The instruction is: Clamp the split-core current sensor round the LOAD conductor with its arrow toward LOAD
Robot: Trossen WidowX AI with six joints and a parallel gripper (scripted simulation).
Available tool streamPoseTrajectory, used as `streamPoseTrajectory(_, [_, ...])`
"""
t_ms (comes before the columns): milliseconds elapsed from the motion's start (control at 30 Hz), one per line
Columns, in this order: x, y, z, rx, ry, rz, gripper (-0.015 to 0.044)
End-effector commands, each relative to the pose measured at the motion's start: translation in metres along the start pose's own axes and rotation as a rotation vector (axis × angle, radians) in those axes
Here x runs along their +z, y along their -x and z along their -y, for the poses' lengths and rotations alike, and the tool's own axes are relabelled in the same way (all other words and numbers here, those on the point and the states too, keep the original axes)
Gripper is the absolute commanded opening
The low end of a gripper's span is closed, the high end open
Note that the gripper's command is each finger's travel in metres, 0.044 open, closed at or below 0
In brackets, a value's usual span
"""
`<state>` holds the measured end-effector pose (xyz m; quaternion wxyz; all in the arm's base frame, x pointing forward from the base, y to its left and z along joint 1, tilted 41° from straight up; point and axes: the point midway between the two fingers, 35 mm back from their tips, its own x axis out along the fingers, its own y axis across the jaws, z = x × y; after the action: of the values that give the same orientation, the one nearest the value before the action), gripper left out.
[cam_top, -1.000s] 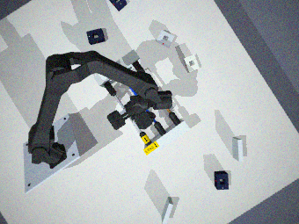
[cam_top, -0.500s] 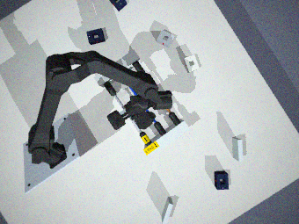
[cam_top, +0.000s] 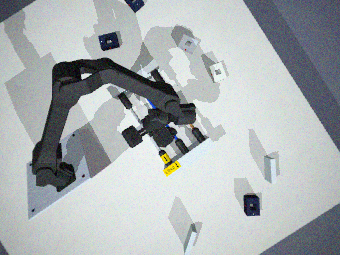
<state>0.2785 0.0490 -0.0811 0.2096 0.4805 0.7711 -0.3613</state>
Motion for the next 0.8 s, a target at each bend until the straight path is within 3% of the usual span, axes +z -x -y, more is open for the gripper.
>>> streamPoseTrajectory(0, [0.0, -0.001, -0.001, 0.001, 0.001, 0.001, 0.0])
streamPoseTrajectory(333, [0.0, -0.014, -0.008, 0.001, 0.001, 0.0, 0.0])
streamPoseTrajectory(700, [0.001, -0.002, 0.001, -0.003, -0.008, -0.002, 0.0289])
streamPoseTrajectory(767, [0.001, -0.002, 0.001, -0.003, -0.008, -0.002, 0.0287])
